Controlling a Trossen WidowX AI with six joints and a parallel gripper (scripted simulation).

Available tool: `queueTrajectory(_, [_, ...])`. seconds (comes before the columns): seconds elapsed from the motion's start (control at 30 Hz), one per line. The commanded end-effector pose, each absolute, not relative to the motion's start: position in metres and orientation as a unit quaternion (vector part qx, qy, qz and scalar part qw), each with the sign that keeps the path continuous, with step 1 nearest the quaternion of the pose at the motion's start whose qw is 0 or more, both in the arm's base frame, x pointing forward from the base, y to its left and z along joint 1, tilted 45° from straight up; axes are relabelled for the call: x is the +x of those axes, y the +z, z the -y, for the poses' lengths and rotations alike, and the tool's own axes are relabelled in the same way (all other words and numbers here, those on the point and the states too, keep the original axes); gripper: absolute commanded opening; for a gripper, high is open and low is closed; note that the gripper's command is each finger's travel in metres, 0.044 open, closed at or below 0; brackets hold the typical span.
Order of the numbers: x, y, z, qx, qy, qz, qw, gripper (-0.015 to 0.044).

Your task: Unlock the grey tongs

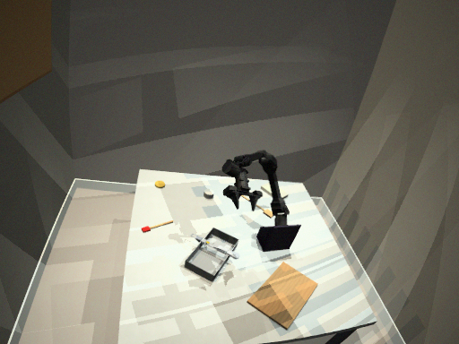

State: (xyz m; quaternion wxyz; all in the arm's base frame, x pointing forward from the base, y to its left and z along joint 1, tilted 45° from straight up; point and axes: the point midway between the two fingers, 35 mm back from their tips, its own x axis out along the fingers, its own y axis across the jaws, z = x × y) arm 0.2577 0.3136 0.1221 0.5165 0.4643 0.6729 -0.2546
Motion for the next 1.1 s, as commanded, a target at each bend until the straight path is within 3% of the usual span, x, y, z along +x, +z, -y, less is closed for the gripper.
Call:
queueTrajectory(0.0, [0.260,0.121,-0.312,0.463,-0.252,-0.671,0.521,0.0374])
queueTrajectory(0.17, [0.294,0.092,-0.284,0.420,-0.216,-0.644,0.602,0.0260])
queueTrajectory(0.33, [0.341,0.051,-0.229,0.315,-0.177,-0.593,0.720,0.0260])
queueTrajectory(0.57, [0.374,0.015,-0.160,0.165,-0.165,-0.544,0.806,0.0260])
queueTrajectory(0.77, [0.386,-0.005,-0.110,0.049,-0.172,-0.521,0.835,0.0260])
queueTrajectory(1.07, [0.386,-0.005,-0.109,0.046,-0.173,-0.520,0.835,0.0260])
